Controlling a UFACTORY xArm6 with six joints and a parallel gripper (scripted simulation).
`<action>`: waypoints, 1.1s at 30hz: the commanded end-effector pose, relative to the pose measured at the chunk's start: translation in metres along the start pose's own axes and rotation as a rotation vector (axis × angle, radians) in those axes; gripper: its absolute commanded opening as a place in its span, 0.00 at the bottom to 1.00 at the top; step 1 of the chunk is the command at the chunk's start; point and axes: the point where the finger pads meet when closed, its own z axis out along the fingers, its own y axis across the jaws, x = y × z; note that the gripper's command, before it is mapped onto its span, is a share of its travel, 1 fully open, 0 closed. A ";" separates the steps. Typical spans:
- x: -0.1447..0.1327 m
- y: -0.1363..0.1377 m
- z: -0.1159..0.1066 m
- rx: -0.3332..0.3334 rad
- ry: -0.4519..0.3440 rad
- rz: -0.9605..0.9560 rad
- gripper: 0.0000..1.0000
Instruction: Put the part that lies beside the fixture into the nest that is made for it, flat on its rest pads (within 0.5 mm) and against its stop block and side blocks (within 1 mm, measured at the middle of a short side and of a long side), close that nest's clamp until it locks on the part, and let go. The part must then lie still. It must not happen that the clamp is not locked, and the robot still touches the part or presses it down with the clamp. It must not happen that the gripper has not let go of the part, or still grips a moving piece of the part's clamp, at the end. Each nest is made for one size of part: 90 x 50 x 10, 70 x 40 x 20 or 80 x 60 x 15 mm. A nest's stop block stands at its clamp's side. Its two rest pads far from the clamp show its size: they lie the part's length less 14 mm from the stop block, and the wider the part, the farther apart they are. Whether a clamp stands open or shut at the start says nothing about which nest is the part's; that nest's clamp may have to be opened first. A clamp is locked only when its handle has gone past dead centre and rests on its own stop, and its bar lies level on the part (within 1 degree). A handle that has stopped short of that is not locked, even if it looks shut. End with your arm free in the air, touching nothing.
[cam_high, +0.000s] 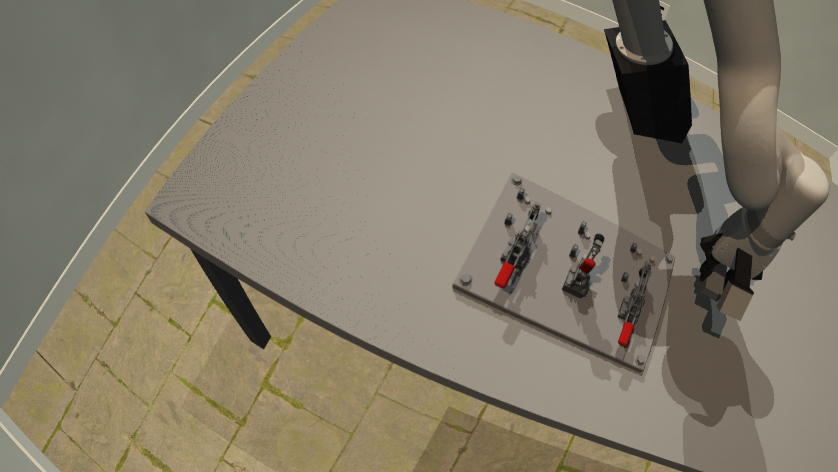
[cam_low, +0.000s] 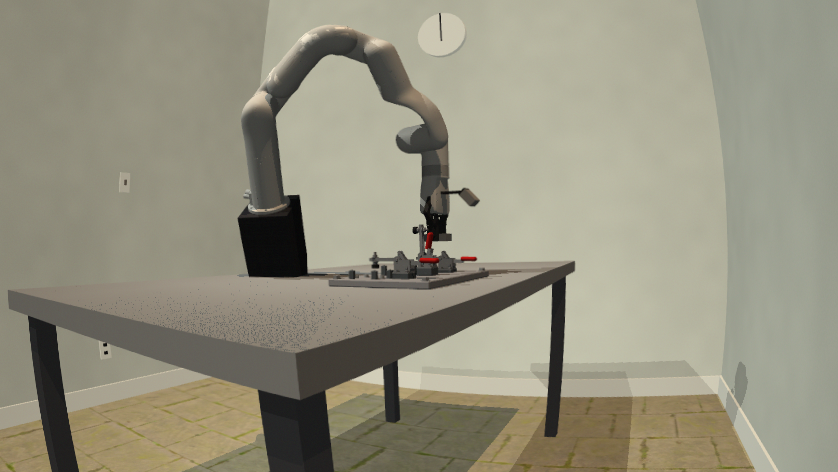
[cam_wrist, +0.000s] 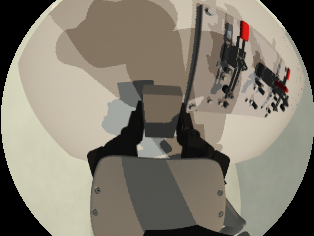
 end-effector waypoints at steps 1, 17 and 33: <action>0.002 0.018 -0.001 0.003 0.004 0.001 0.00; 0.002 0.122 0.004 0.003 0.004 0.001 0.00; 0.003 0.209 0.008 0.003 0.004 0.001 0.00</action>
